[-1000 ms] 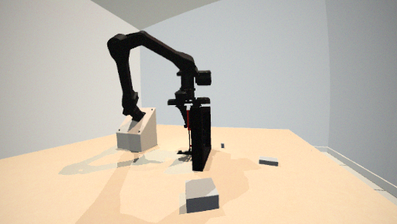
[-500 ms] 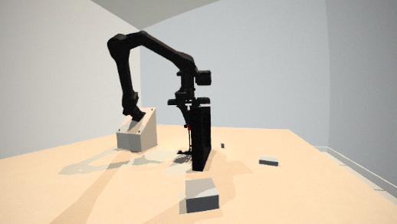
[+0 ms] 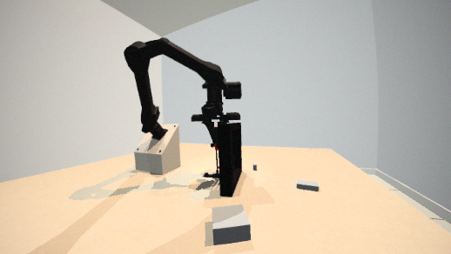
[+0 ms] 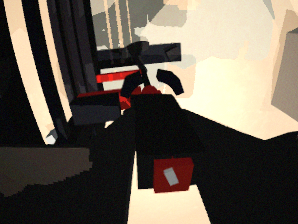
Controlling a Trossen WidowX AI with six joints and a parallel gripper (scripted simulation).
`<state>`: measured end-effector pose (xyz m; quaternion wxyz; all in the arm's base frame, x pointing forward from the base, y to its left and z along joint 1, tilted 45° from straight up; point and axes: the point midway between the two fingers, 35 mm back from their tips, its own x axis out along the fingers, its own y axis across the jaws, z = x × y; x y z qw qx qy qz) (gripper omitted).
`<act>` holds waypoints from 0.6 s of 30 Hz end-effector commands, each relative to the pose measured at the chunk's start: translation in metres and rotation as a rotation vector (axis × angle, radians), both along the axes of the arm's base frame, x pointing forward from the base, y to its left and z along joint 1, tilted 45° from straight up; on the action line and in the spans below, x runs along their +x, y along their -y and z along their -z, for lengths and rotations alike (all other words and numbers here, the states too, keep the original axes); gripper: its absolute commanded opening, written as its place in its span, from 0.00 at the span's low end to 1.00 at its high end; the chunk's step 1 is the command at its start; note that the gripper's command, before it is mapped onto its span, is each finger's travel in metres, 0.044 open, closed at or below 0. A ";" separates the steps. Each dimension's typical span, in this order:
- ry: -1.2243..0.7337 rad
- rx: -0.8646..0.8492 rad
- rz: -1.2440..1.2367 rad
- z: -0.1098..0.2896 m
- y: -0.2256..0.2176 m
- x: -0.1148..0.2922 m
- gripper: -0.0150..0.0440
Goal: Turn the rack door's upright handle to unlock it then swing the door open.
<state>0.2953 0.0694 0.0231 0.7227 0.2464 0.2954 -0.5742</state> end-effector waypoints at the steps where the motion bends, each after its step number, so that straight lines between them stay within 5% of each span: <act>1: -0.052 -0.017 -0.051 -0.002 0.003 -0.004 0.29; 18: -0.295 -0.076 -0.301 -0.010 0.015 -0.019 0.29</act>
